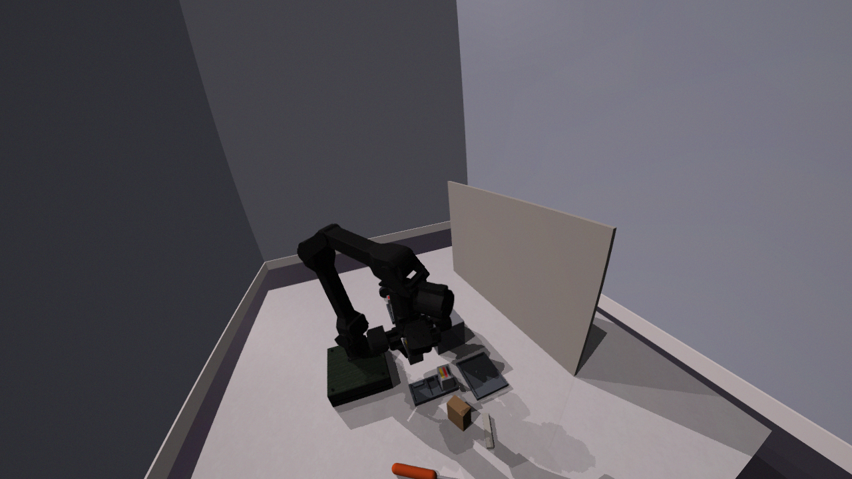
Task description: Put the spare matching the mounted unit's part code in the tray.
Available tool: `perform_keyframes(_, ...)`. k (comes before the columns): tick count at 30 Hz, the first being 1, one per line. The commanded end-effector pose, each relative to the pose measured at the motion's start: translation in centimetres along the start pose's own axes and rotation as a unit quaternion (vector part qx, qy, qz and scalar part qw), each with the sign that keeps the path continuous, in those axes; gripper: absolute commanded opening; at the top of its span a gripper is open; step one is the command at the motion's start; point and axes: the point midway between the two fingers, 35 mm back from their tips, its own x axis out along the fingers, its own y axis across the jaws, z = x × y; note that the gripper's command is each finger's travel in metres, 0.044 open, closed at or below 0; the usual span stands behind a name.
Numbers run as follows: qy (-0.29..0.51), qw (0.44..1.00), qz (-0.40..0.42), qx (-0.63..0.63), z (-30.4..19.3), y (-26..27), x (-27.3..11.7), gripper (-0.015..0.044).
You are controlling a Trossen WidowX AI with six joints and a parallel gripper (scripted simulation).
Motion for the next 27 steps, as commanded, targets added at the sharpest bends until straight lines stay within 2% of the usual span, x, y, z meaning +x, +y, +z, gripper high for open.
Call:
perform_keyframes(1, -0.004, 1.0, 0.002, 0.001, 0.6, 1.2, -0.6, 0.0)
perform_keyframes(27, -0.004, 1.0, 0.008, 0.001, 2.4, 13.5, -1.3, 0.0)
